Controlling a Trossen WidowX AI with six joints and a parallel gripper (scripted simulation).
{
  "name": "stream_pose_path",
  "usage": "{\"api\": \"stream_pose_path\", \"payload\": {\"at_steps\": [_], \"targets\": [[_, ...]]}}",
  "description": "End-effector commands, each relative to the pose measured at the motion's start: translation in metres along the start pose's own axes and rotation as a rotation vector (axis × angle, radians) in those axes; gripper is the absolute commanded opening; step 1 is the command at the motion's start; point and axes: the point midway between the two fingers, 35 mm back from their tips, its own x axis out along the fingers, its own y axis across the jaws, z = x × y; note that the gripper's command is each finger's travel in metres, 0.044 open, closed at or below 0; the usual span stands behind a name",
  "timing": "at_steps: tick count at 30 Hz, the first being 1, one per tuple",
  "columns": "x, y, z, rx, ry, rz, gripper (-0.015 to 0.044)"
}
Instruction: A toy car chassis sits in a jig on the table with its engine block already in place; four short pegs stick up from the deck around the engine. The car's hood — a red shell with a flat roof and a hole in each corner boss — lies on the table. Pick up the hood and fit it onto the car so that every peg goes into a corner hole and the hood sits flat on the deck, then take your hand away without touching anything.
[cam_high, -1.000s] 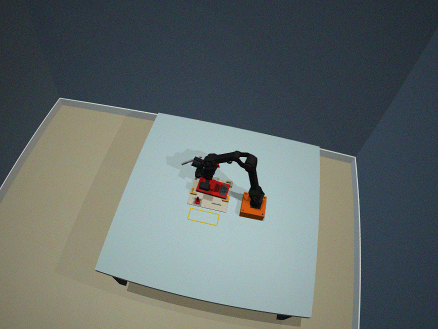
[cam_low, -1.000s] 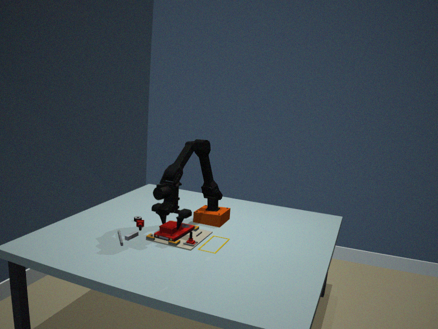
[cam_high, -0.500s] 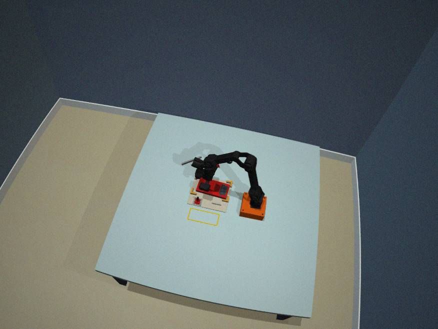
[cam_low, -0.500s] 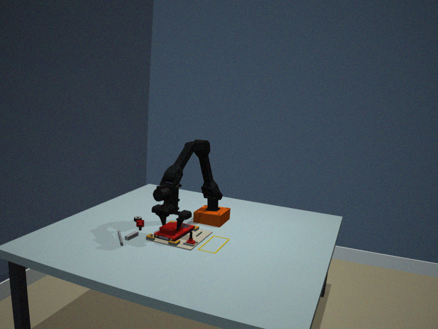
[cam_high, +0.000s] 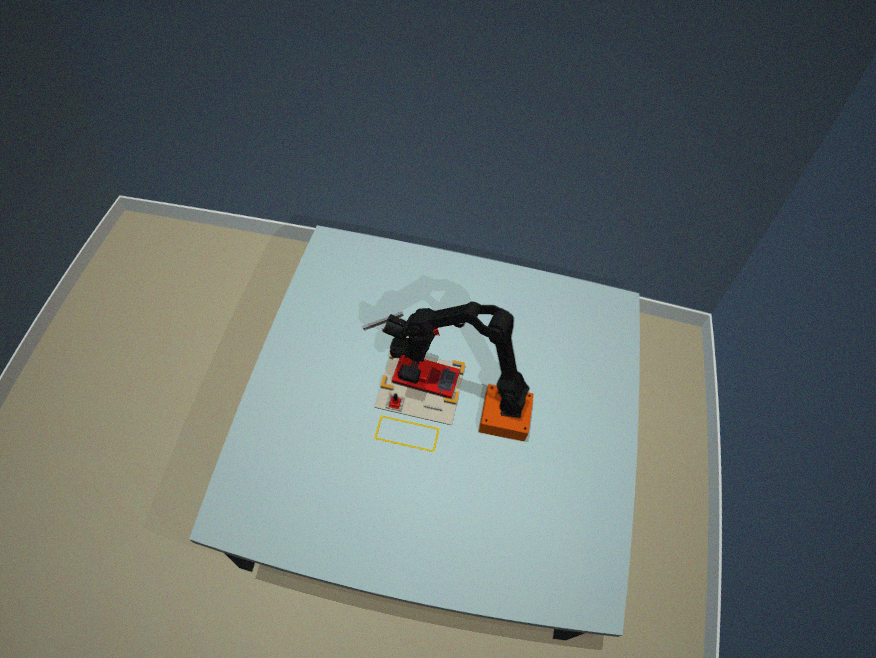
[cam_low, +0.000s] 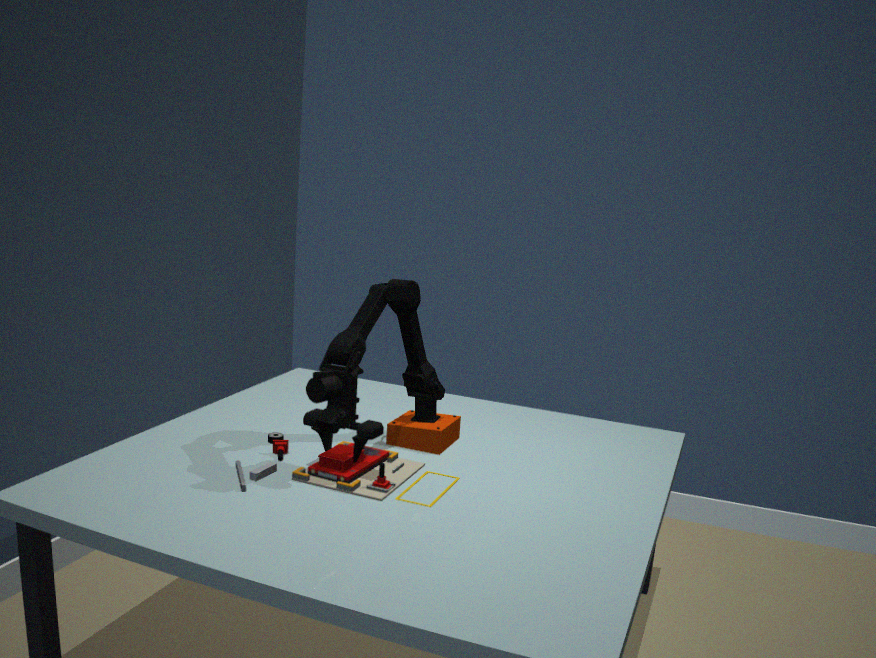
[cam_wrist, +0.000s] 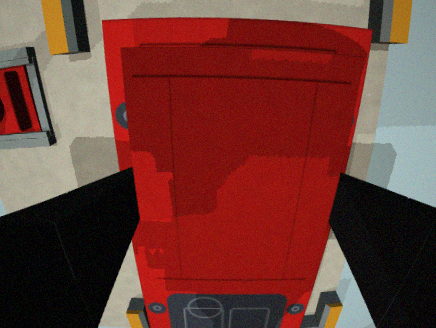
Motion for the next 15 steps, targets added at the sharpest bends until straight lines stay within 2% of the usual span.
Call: {"api": "stream_pose_path", "payload": {"at_steps": [1,5,10,15], "targets": [[0.0,0.0,0.0,0.0,0.0,0.0,0.0341],[0.0,0.0,0.0,0.0,0.0,0.0,0.044],[-0.006,0.0,0.001,0.0,0.001,0.0,0.044],[-0.048,0.0,0.003,0.0,0.008,-0.002,0.044]]}}
